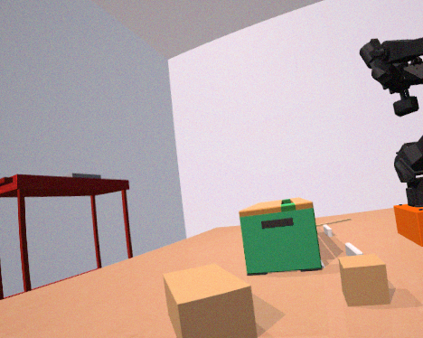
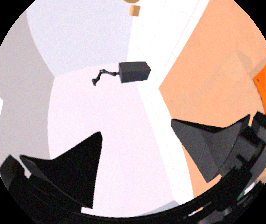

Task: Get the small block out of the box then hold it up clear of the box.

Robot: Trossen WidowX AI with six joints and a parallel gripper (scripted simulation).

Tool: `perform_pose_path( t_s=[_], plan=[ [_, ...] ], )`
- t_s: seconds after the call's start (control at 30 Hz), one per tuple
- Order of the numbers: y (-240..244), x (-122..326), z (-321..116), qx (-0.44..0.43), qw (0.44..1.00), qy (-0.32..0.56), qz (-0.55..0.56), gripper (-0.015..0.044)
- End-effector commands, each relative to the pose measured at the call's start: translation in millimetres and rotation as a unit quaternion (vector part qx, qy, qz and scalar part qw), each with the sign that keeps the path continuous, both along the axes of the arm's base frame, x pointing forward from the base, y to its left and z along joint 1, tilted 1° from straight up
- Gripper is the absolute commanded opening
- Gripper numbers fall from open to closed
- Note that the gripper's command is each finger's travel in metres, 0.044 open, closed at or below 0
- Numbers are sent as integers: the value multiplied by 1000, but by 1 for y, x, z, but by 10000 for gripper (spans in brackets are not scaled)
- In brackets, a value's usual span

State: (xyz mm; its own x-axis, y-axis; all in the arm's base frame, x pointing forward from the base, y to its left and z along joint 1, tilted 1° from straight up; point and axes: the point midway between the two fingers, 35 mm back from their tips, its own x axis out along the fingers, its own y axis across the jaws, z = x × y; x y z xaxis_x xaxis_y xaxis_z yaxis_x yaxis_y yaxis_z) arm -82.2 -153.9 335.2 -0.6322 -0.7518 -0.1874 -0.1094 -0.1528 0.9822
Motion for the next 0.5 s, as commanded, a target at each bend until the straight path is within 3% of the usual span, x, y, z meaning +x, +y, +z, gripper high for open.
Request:
perform_pose_path(
  t_s=[0.0, 0.23, 0.47],
  plan=[
    [-2, 2, 0, 5, 1000, 2, 6, 400],
    [-64, 87, -28, 195, 951, 70, 231, 400],
    [-82, 196, -80, 376, 792, 143, 459, 400]
  ],
)
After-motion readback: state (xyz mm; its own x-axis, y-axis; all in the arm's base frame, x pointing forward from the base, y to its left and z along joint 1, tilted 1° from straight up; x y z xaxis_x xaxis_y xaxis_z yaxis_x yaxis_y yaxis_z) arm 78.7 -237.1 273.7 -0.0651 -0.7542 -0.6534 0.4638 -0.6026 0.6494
